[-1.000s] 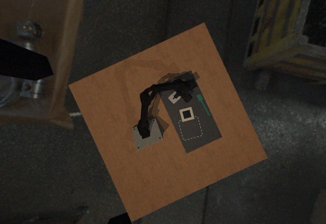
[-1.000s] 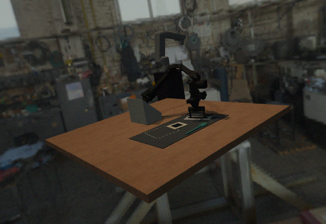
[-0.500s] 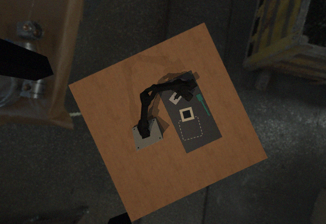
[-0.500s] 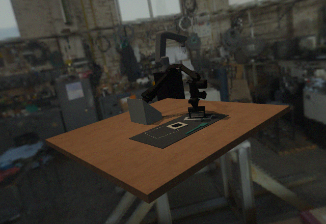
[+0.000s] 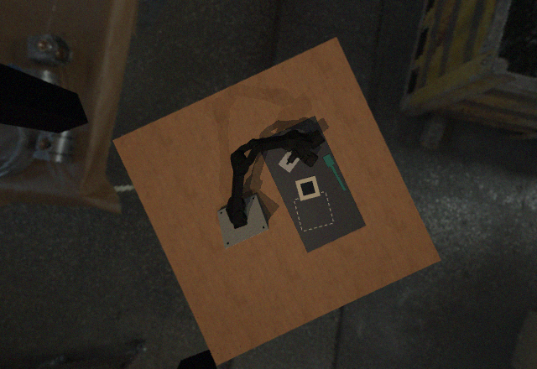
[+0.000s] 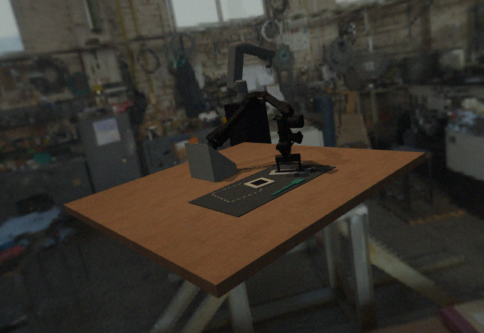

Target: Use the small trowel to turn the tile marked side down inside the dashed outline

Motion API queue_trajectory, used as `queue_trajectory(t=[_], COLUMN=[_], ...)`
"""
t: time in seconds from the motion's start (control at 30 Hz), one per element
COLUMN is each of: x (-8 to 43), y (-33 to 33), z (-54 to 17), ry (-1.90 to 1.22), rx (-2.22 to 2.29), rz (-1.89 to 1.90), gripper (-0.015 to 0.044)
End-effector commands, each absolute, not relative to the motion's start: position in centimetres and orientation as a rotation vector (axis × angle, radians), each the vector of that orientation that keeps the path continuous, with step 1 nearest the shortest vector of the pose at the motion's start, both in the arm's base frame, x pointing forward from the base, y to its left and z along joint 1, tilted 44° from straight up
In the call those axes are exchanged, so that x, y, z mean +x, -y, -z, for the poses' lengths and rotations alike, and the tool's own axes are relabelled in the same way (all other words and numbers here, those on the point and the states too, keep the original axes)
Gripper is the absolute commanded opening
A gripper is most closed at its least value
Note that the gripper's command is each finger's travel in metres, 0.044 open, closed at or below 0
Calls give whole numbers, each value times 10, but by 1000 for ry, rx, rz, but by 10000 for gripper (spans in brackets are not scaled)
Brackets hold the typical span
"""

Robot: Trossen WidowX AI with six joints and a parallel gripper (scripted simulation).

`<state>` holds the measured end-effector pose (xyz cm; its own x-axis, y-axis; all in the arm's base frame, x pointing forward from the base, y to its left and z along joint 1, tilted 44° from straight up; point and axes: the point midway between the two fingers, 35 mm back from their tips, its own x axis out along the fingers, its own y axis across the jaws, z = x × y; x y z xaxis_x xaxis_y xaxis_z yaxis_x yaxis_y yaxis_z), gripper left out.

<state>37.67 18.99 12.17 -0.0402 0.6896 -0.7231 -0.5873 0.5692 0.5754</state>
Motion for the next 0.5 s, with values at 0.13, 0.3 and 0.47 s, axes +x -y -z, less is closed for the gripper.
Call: queue_trajectory(t=[0.13, 0.3, 0.47], x=[377, 376, 376], y=[-190, -161, -159], z=[-121, -152, -154], ry=[-1235, -1224, -1223], rx=[100, 85, 84], rz=[-1036, -1048, -1049], gripper=[270, 270, 270])
